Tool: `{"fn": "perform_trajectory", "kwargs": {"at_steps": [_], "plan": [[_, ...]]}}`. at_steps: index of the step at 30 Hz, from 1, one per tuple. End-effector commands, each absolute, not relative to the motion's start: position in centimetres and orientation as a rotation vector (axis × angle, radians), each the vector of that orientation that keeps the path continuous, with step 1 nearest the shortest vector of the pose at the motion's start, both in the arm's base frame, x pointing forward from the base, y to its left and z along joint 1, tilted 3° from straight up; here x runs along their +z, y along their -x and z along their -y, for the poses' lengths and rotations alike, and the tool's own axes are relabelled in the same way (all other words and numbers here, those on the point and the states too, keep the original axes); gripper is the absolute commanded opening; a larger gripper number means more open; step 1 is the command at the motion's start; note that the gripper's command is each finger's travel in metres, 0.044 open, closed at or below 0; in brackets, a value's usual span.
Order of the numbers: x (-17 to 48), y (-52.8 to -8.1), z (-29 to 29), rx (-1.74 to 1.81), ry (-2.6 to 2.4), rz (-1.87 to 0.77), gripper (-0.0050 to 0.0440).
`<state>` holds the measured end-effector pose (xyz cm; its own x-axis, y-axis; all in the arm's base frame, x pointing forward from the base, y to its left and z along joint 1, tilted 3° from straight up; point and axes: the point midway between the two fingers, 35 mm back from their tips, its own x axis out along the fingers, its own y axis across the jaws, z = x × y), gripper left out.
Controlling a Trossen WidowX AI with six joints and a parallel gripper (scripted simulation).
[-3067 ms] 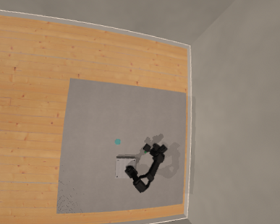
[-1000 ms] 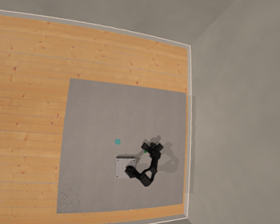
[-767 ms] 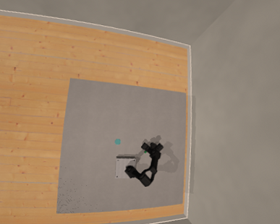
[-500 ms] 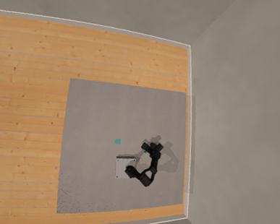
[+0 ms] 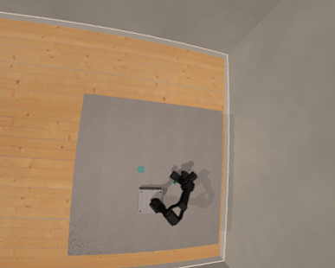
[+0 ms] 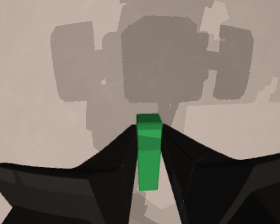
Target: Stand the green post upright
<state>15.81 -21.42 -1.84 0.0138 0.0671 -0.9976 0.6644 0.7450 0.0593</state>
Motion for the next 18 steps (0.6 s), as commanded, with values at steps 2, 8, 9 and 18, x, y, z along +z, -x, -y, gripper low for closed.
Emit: {"fn": "perform_trajectory", "kwargs": {"at_steps": [2,8,9,18], "plan": [[0.3,-16.1,22.0,-0.524,-0.611,-1.490,0.0022],[2.3,-16.0,22.1,-0.524,-0.611,-1.490,0.0022],[2.3,-16.0,22.1,-0.524,-0.611,-1.490,0.0022],[4.9,-15.8,22.1,-0.524,-0.611,-1.490,0.0022]]}}
